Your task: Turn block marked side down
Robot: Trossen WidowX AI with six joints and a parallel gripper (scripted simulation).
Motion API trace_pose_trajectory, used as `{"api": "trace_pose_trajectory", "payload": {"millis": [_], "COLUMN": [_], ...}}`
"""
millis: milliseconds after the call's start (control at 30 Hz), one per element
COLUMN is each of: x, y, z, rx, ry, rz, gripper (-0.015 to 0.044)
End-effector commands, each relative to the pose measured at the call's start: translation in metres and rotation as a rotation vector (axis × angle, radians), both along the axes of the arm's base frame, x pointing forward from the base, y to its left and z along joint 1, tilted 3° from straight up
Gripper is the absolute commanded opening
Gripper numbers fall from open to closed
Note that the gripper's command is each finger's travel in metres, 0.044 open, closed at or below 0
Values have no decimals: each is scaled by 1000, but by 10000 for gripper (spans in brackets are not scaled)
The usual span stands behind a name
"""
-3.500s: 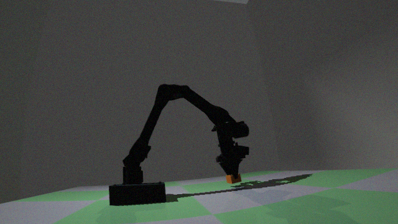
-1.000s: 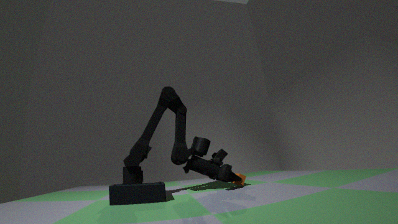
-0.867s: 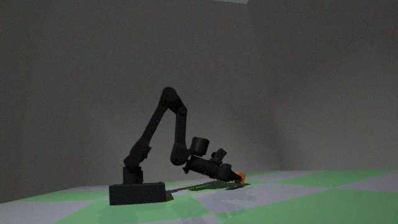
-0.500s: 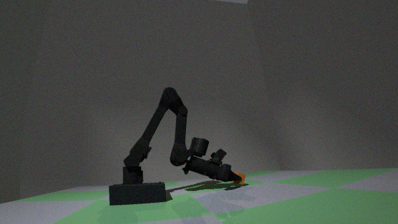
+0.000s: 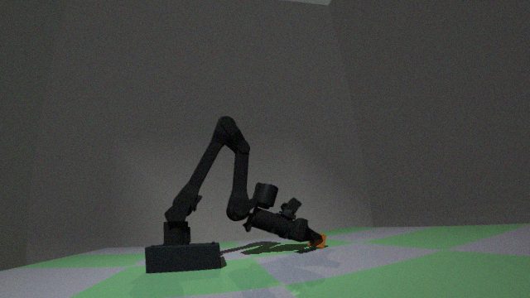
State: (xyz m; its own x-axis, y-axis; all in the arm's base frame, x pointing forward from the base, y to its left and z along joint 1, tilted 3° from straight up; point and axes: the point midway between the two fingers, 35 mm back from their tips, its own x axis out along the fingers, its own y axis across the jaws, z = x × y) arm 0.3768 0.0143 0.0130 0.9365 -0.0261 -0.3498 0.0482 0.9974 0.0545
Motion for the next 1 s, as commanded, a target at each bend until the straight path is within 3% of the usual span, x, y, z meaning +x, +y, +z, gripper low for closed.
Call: {"api": "trace_pose_trajectory", "payload": {"millis": [0, 33, 967], "x": [0, 0, 0], "y": [0, 0, 0], "z": [-1, -1, -1], "rx": [-1, -1, -1], "ry": [2, 2, 2], "rz": [-3, -3, -3], "gripper": [420, 440, 440]}}
